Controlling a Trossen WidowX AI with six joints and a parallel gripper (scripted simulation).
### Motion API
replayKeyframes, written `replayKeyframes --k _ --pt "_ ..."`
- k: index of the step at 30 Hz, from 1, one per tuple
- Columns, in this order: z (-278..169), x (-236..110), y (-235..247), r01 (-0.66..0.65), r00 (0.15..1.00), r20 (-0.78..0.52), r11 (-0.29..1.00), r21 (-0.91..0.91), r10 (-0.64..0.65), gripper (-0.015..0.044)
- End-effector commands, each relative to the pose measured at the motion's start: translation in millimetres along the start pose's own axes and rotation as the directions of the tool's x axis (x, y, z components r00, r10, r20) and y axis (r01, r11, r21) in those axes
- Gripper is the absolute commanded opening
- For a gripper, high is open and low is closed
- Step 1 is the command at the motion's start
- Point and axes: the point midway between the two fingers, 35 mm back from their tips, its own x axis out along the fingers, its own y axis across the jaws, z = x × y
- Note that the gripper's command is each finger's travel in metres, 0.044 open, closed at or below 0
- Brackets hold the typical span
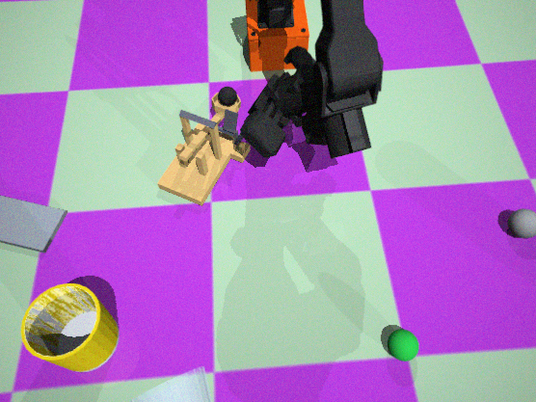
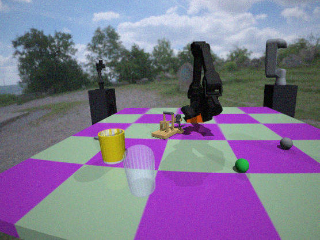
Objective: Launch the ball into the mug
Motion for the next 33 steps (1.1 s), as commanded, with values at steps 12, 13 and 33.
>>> replayKeyframes --k 12,13,33 --pt "14 20 3 -0.002 1.000 -0.008 1.000 -0.008 0.002 0.0000" --pt "15 21 3 -0.002 1.000 -0.008 1.000 -0.008 0.002 0.0000" --pt "-11 -93 1 0.007 1.000 0.006 1.000 0.002 -0.007 0.0000"
